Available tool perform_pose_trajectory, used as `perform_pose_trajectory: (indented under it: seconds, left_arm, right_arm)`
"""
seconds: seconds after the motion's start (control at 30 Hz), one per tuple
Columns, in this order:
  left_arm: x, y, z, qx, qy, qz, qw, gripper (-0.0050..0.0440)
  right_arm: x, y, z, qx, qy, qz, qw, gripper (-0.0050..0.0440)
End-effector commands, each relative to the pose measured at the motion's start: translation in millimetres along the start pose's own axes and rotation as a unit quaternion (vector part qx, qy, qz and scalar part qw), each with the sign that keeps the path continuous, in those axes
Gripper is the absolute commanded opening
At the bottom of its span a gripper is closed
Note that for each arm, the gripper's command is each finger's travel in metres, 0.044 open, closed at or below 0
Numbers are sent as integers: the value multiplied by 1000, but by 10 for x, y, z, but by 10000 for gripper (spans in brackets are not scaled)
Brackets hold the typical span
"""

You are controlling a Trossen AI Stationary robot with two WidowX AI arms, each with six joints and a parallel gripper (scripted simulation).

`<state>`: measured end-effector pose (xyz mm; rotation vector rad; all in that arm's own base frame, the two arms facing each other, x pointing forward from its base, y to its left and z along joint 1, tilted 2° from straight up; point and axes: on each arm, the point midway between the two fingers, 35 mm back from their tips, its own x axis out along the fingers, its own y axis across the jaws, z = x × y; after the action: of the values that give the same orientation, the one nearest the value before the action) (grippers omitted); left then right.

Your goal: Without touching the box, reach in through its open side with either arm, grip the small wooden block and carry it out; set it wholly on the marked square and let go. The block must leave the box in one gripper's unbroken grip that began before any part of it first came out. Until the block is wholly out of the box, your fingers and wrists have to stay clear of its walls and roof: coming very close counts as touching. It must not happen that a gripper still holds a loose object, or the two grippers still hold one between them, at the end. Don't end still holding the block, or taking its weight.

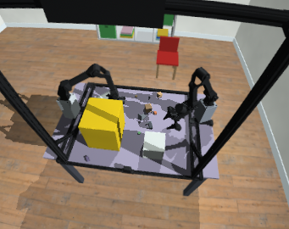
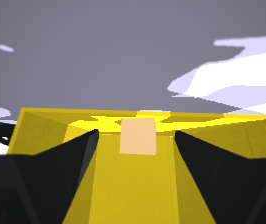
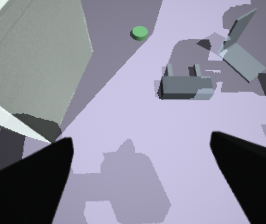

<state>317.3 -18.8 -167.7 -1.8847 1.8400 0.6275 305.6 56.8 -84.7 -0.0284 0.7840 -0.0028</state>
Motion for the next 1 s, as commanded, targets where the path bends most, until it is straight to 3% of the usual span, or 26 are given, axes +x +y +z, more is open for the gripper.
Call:
perform_pose_trajectory:
  seconds: [0.0, 0.97]
  left_arm:
    - [16, -35, -67, 4, -1, -4, 1000, 400]
    - [268, -36, -242, 4, -1, -4, 1000, 400]
  right_arm:
    - [-3, -8, 3, 3, -1, -3, 1000, 400]
    - [-3, -8, 3, 3, -1, -3, 1000, 400]
